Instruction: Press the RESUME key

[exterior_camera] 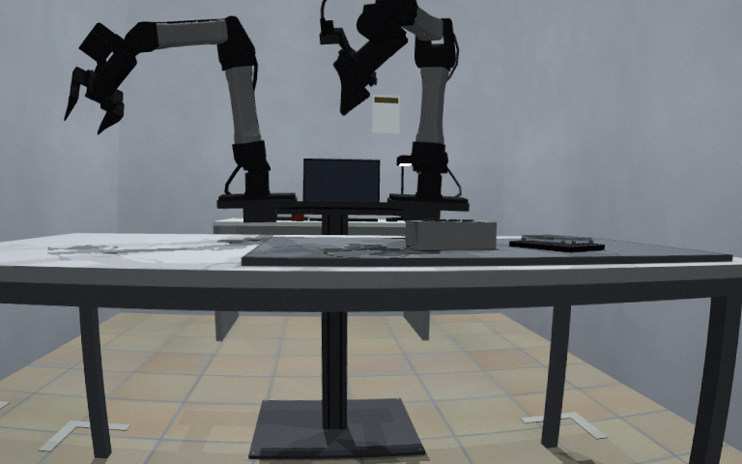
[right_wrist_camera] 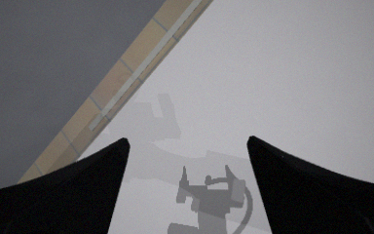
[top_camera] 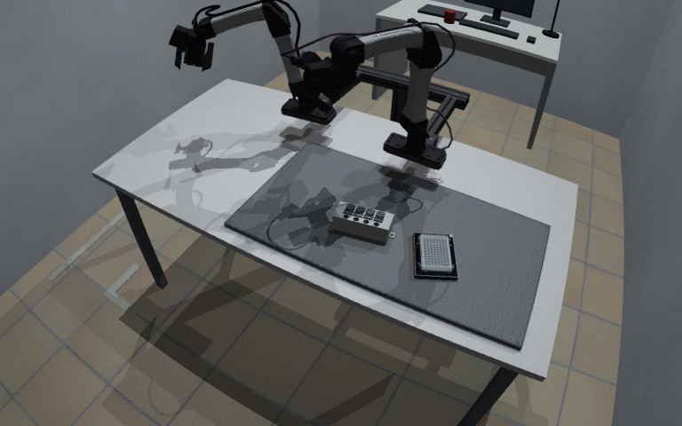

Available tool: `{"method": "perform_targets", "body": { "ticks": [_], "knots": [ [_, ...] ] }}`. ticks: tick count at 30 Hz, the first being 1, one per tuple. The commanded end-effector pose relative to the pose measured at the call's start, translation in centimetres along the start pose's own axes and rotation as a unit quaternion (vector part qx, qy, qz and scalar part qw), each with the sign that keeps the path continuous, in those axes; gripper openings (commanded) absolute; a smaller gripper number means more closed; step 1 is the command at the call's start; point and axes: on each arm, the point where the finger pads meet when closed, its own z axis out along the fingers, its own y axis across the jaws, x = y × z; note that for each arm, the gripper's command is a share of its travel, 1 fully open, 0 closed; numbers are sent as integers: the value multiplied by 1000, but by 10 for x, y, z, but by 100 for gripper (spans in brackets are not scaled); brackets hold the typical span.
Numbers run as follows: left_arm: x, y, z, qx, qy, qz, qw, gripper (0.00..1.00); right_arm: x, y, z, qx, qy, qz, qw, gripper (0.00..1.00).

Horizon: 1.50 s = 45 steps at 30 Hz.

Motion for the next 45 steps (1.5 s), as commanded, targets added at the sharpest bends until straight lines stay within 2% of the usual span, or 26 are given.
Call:
{"method": "perform_targets", "body": {
  "ticks": [1, 19, 23, 25, 28, 32, 34, 35, 38, 41, 45],
  "knots": [
    [-3, -2, -2, -2, -4, 8, 1000, 100, -5, 2, -1, -3, -3, 5, 1000, 100],
    [-4, 0, -2, -6, -4, 8, 1000, 100, -4, 4, -2, -7, 1, 4, 1000, 100],
    [-2, 8, -4, -31, -12, 5, 999, 100, 22, 11, -9, -37, 48, -38, 997, 100],
    [1, 13, -6, -48, -17, -1, 999, 100, 44, 16, -16, -60, 83, -76, 992, 100],
    [9, 24, -10, -83, -29, -17, 996, 100, 86, 26, -39, -118, 147, -147, 971, 100],
    [22, 32, -16, -119, -40, -37, 991, 100, 128, 32, -69, -179, 202, -216, 938, 100],
    [22, 32, -16, -119, -40, -37, 991, 100, 128, 32, -69, -179, 202, -216, 938, 100],
    [24, 35, -17, -130, -43, -40, 990, 100, 135, 37, -78, -202, 214, -230, 927, 100],
    [37, 45, -23, -168, -56, -61, 982, 100, 177, 32, -109, -262, 264, -302, 878, 100],
    [47, 52, -27, -196, -64, -76, 976, 100, 200, 30, -134, -309, 292, -343, 838, 100],
    [60, 64, -33, -239, -79, -97, 963, 100, 231, 23, -170, -379, 325, -397, 770, 100]
  ]
}}
